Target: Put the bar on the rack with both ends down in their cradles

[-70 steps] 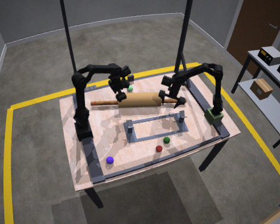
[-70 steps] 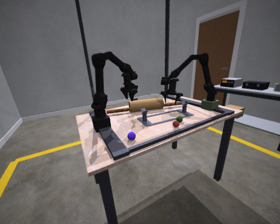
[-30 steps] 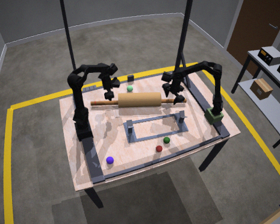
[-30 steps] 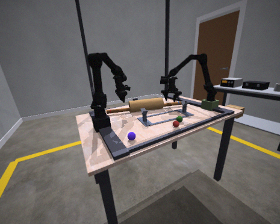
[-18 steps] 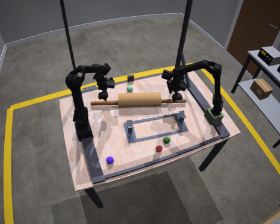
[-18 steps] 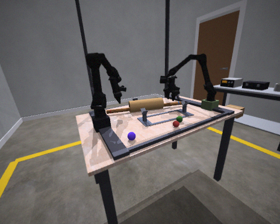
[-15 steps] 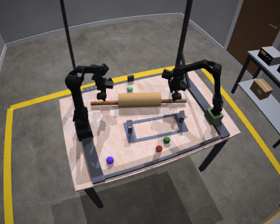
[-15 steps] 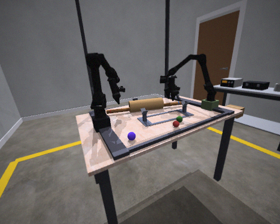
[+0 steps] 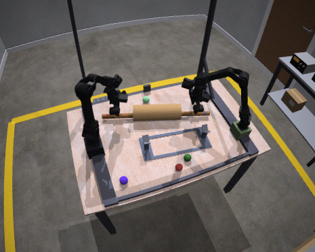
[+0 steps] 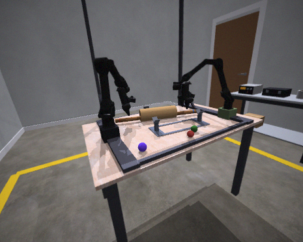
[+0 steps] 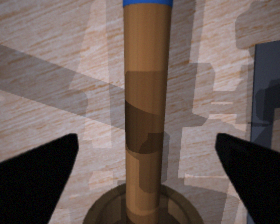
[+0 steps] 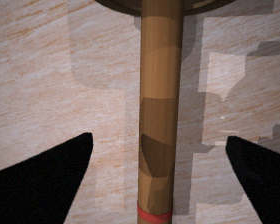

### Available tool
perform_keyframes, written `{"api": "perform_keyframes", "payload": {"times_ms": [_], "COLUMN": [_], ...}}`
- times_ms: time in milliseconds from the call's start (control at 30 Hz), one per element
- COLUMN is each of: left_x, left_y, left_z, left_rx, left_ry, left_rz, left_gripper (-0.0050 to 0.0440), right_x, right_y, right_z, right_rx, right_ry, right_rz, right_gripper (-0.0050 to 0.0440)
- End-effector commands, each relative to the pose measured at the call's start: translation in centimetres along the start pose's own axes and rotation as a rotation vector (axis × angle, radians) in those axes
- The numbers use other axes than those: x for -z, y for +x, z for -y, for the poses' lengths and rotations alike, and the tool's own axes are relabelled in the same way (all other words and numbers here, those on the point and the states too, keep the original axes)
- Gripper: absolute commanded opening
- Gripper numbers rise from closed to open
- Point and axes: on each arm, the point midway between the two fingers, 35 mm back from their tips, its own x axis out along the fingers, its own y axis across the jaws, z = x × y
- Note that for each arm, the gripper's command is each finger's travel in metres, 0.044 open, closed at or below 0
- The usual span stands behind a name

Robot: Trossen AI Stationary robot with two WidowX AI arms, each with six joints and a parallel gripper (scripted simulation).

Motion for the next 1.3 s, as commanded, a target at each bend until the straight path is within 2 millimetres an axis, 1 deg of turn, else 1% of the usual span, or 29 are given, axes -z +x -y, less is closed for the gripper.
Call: {"api": "perform_keyframes", "payload": {"times_ms": [0,100,167,600,667,767,900,933,1267], "left_x": [-0.1,-0.1,-0.1,-0.2,-0.2,-0.2,-0.1,-0.1,-0.2], "left_y": [0.2,0.5,1.0,4.3,4.3,5.0,4.9,5.0,5.0], "left_z": [0.0,0.0,0.0,0.0,0.0,0.0,0.0,0.0,0.0], "left_rx": [0.001,0.001,0.001,0.001,0.001,0.000,0.000,-0.001,-0.001], "left_ry": [0.006,0.008,0.010,0.015,0.015,0.016,0.015,0.015,0.016], "left_rz": [-0.004,-0.003,-0.002,0.000,0.000,-0.001,-0.001,-0.001,-0.001], "left_gripper": [0.0400,0.0400,0.0400,0.0400,0.0400,0.0400,0.0400,0.0050,0.0050], "right_x": [-0.2,-0.2,-0.4,-0.4,-0.4,-0.4,-0.4,-0.4,-0.5], "right_y": [-0.3,-0.3,-0.7,-0.7,-0.7,-0.7,-0.7,-0.8,-1.0], "right_z": [-0.5,-0.5,-0.6,-0.6,-0.6,-0.6,-0.6,-0.7,-0.7], "right_rx": [-0.013,-0.013,-0.027,-0.027,-0.027,-0.027,-0.027,-0.030,-0.037], "right_ry": [0.001,0.001,0.003,0.003,0.003,0.003,0.003,0.004,0.005], "right_rz": [0.001,0.001,0.009,0.009,0.009,0.009,0.009,0.011,0.016], "right_gripper": [0.0400,0.0400,0.0400,0.0400,0.0400,0.0400,0.0400,0.0400,0.0400]}}
